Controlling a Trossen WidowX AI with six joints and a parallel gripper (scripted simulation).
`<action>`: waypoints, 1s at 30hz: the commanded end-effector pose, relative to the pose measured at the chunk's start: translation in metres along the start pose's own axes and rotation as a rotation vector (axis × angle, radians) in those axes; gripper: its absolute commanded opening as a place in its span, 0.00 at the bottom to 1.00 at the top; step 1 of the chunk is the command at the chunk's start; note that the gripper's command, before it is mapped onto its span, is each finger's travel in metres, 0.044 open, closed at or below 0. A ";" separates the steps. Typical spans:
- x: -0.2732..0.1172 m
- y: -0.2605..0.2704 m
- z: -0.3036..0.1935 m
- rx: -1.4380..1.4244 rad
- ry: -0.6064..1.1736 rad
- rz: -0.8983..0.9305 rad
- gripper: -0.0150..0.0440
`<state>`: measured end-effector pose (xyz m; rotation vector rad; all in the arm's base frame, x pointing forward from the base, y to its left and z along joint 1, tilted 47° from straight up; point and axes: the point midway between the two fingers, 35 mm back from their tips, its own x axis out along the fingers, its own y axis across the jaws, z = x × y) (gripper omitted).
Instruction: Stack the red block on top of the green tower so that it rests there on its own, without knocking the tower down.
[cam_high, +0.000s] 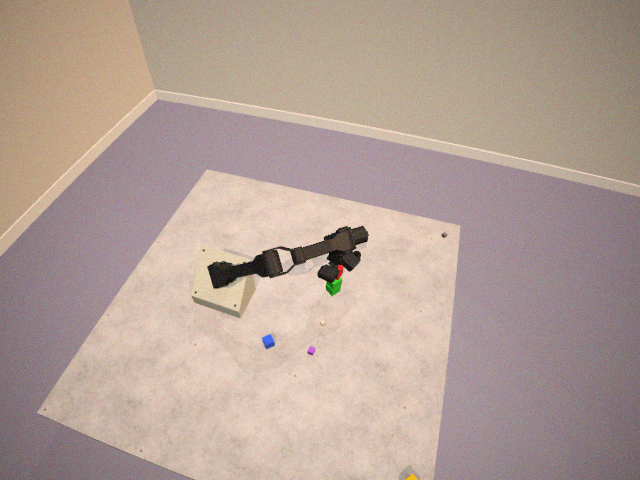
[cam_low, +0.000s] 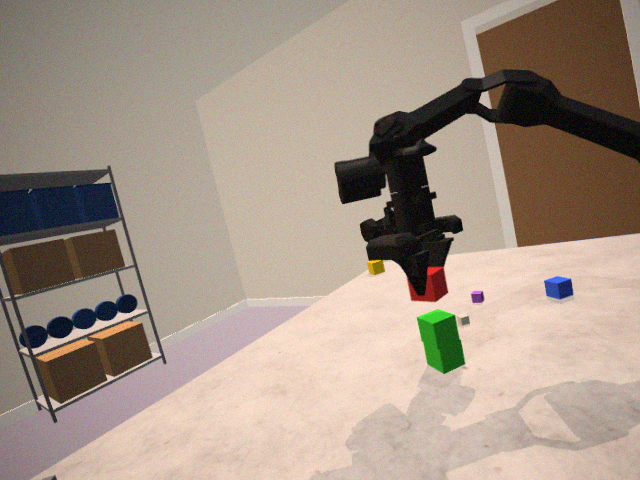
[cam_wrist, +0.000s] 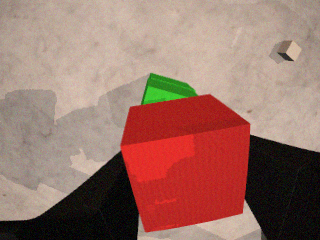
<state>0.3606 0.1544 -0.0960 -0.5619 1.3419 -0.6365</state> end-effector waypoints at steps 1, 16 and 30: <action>0.017 0.000 -0.002 -0.012 0.008 -0.012 0.25; 0.031 0.000 -0.003 -0.012 0.008 -0.013 0.25; 0.031 0.000 -0.003 -0.012 0.008 -0.013 0.25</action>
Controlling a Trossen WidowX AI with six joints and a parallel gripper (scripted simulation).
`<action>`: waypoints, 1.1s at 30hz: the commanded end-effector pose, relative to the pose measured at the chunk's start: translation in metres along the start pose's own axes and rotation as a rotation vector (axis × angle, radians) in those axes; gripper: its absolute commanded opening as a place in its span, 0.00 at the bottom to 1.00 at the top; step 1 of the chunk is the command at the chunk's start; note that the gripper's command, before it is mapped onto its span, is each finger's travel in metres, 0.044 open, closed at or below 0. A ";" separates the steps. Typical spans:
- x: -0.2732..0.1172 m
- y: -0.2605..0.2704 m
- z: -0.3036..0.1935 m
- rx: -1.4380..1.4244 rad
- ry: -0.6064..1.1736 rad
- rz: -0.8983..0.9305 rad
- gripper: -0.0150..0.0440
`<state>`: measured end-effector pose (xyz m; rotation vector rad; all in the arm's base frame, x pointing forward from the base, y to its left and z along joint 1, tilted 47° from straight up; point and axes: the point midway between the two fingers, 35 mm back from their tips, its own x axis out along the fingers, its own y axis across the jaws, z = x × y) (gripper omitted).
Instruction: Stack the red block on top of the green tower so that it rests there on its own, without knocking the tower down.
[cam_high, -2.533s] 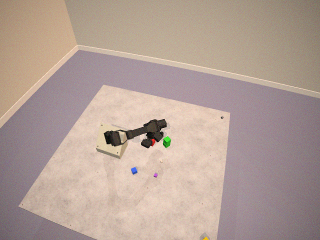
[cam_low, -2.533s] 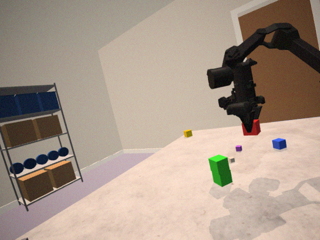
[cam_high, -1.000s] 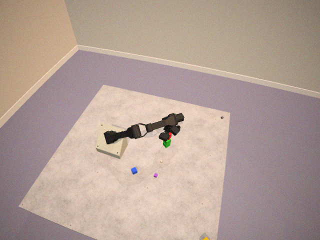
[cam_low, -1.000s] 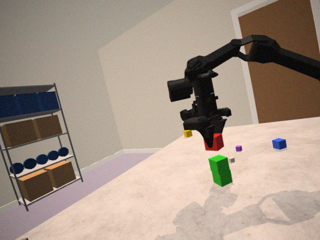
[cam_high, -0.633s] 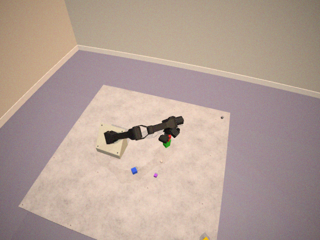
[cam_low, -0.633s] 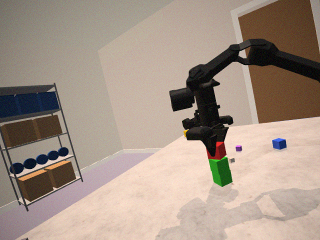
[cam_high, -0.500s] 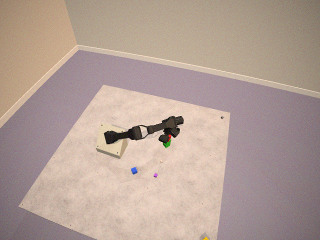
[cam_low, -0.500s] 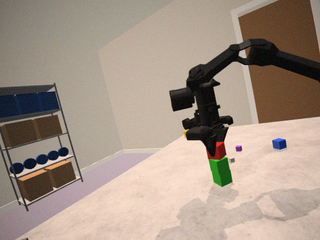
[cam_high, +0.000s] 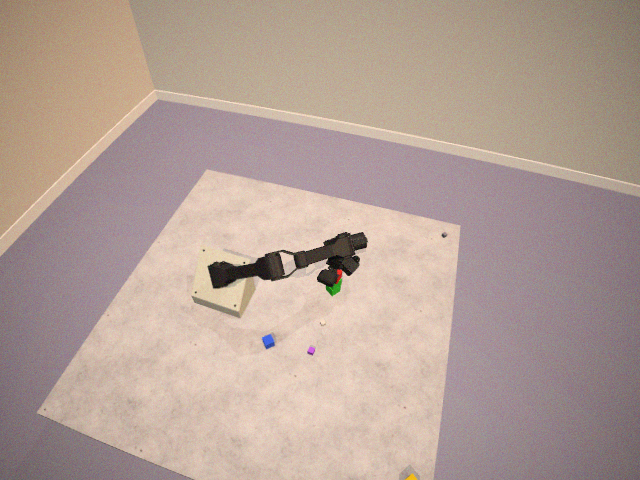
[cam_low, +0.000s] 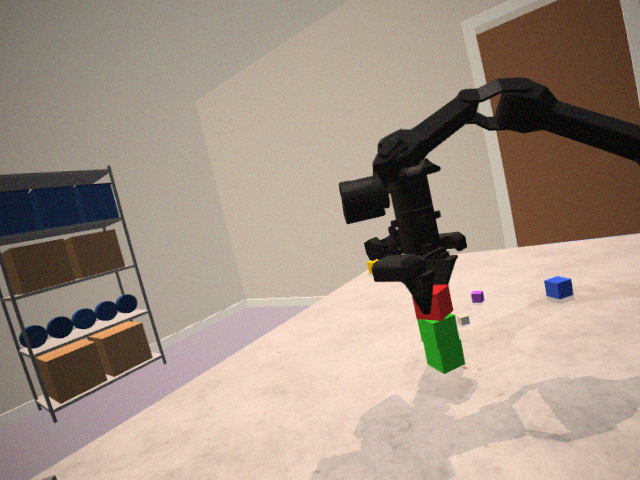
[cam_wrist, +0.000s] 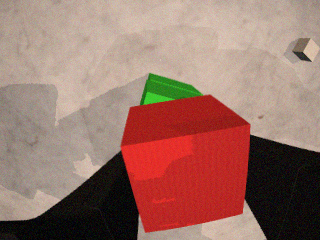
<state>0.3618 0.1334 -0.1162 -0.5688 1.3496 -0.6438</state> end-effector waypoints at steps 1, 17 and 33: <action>0.003 0.001 -0.001 -0.008 0.000 -0.005 0.25; 0.004 0.001 -0.001 -0.008 0.000 -0.005 0.25; 0.002 0.000 0.000 0.000 0.000 0.000 0.79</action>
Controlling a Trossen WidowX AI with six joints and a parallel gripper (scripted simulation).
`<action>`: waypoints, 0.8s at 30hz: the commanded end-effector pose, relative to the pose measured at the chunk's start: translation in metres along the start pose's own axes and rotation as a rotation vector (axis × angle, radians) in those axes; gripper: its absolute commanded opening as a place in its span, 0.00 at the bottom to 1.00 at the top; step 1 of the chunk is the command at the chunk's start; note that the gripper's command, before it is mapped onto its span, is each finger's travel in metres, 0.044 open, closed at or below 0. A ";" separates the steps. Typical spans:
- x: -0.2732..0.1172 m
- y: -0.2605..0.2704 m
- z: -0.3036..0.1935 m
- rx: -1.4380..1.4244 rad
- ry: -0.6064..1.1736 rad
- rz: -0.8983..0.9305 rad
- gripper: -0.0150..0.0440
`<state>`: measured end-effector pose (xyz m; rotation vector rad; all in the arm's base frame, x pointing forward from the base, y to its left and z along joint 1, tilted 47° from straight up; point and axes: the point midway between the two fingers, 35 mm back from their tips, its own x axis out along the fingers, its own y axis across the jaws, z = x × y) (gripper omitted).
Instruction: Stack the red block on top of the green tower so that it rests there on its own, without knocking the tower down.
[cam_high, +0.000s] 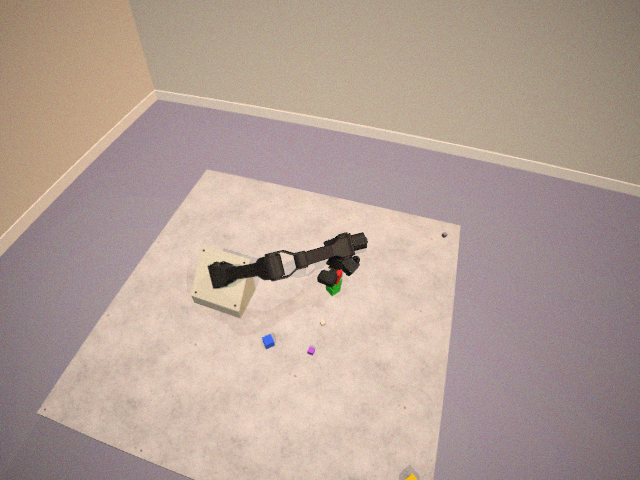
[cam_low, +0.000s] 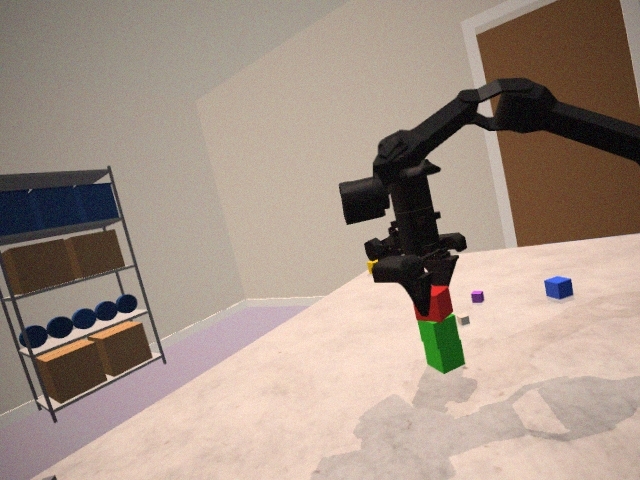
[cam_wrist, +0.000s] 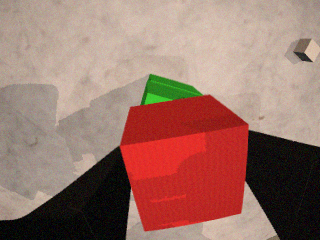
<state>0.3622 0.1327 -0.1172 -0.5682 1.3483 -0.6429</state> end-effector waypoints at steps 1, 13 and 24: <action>0.000 0.000 0.000 -0.001 0.001 -0.001 0.83; 0.000 0.000 0.000 -0.001 0.001 -0.001 1.00; 0.000 0.000 0.000 -0.001 0.001 -0.001 1.00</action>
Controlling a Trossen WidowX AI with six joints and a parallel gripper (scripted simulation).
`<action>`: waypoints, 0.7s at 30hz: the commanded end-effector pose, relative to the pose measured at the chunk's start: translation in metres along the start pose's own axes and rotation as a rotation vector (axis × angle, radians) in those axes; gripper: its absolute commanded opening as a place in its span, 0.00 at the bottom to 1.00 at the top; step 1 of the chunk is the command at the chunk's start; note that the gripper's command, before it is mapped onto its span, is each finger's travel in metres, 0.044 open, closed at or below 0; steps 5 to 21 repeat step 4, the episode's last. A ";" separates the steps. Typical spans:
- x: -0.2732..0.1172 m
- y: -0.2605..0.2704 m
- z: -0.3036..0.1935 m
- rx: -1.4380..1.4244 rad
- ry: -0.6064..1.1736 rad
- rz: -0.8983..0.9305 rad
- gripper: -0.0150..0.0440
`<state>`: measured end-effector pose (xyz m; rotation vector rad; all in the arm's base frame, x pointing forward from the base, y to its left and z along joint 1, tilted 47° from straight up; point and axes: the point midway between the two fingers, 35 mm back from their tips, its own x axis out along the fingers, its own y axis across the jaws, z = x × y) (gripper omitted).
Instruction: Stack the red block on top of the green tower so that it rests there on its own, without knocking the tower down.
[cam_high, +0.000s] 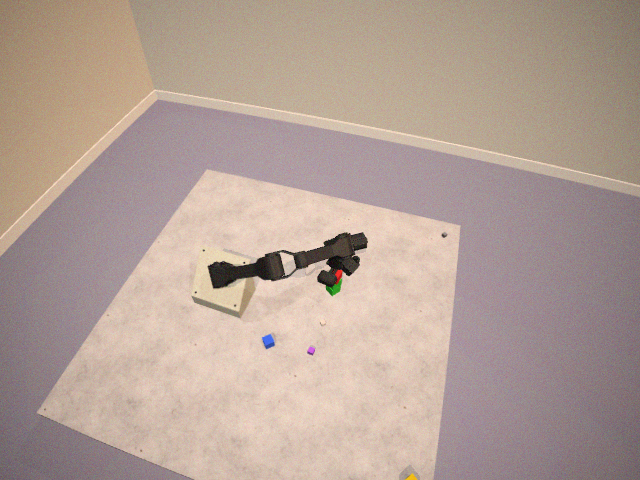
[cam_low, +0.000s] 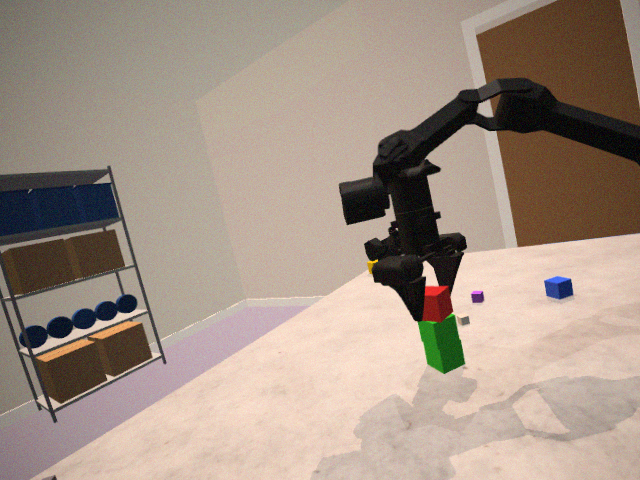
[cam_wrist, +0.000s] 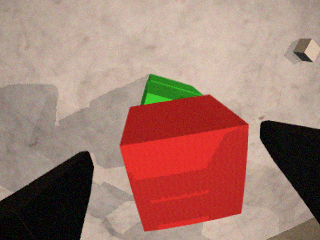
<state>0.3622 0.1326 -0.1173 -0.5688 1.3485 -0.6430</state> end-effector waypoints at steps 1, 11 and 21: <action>0.000 0.000 0.000 0.000 0.001 0.000 1.00; 0.000 0.000 0.000 0.000 0.001 0.000 1.00; 0.000 0.000 0.000 0.000 0.001 0.000 1.00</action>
